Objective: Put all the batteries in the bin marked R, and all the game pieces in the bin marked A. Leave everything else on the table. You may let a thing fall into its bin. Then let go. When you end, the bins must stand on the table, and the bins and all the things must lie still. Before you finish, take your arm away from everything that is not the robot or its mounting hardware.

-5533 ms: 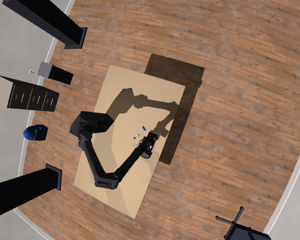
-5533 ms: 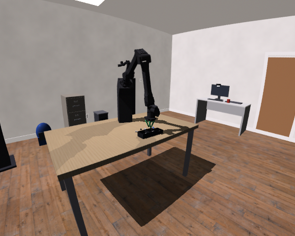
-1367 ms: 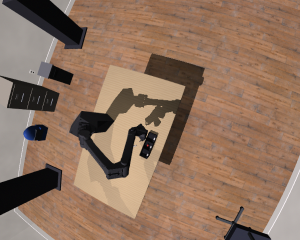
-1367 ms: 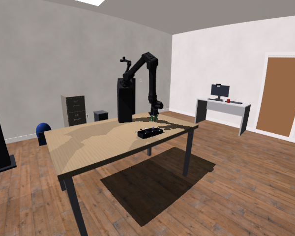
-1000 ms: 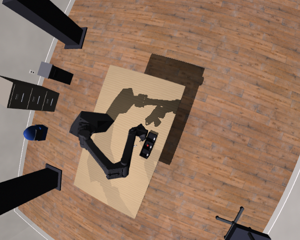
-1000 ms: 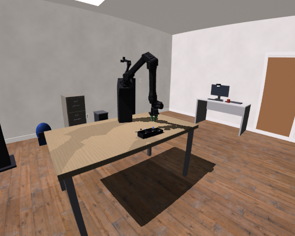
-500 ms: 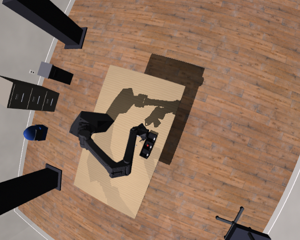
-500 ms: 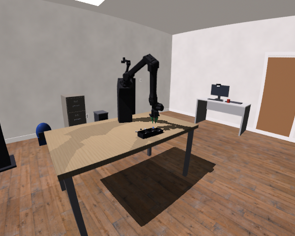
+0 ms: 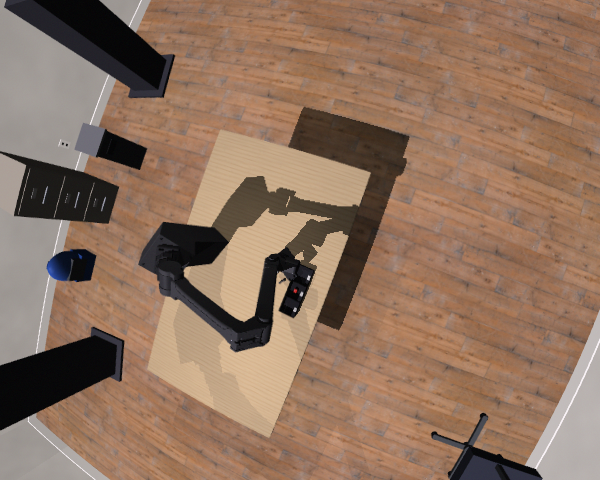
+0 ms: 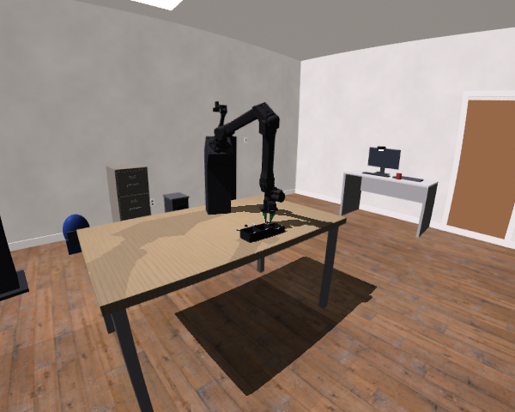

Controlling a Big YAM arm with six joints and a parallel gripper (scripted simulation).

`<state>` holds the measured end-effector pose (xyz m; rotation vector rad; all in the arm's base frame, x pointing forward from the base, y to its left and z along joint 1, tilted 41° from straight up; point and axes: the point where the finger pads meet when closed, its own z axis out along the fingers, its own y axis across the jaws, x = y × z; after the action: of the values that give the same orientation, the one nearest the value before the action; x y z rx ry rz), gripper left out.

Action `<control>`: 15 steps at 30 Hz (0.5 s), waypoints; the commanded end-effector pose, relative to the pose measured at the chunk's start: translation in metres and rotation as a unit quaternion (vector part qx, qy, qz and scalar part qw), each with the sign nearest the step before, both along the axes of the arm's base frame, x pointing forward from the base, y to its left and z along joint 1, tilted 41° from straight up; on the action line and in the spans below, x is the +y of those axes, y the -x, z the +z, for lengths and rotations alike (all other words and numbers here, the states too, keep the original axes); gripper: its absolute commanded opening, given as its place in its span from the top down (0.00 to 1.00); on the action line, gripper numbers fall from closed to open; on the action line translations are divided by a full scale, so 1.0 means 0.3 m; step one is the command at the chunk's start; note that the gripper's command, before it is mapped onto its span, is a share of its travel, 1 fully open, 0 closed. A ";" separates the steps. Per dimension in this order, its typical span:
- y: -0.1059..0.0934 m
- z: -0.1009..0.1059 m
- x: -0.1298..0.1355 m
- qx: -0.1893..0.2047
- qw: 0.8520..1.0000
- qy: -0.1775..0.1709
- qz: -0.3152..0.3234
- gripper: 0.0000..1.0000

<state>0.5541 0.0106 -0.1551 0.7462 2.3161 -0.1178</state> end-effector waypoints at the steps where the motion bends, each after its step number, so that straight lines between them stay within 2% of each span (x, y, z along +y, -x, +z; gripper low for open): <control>1: -0.037 0.011 -0.001 -0.012 1.000 0.001 0.005 0.73; 9: -0.038 -0.019 -0.023 -0.010 1.000 0.001 0.000 0.73; 11: -0.070 0.046 -0.021 -0.026 1.000 -0.001 0.000 0.73; 14: -0.068 0.043 -0.022 -0.026 1.000 -0.002 -0.001 0.73; 15: -0.057 0.021 -0.015 -0.021 1.000 -0.002 0.001 0.73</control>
<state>0.5614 0.0088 -0.1596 0.7419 2.3076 -0.1122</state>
